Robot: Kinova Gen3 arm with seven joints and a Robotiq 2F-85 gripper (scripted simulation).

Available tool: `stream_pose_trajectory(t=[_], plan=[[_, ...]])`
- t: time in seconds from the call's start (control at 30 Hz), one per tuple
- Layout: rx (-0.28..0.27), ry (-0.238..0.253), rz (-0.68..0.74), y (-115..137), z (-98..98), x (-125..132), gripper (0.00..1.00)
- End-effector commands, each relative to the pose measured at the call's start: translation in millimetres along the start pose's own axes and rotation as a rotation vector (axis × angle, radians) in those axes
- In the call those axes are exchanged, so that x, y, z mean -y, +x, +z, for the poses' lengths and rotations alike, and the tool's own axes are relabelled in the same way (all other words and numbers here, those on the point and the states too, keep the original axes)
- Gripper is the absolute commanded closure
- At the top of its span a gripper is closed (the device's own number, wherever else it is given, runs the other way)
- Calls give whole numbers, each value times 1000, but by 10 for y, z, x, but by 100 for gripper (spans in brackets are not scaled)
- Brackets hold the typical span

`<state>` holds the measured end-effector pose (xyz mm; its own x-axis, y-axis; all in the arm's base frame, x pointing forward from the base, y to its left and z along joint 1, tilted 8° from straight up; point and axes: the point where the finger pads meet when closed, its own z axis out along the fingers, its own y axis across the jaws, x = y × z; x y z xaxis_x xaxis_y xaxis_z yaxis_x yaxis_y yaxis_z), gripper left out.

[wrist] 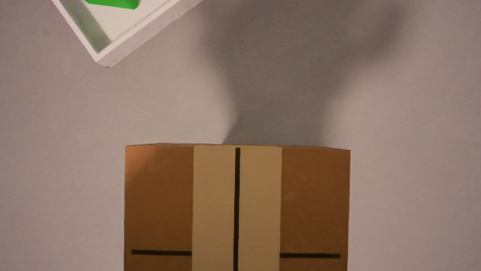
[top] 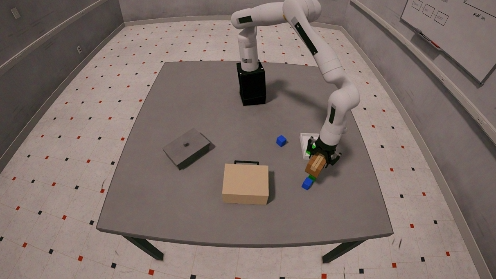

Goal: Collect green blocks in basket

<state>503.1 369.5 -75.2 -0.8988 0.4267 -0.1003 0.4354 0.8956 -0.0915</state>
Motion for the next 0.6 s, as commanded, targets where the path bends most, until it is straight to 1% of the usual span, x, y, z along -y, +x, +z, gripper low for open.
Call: stream_pose_trajectory(t=[0.0, 0.23, 0.57], plan=[[1, -2, 0, -3, -121, -8, 33], [1, -2, 0, -3, -219, -8, 33], [1, -2, 0, -3, -232, -8, 33]])
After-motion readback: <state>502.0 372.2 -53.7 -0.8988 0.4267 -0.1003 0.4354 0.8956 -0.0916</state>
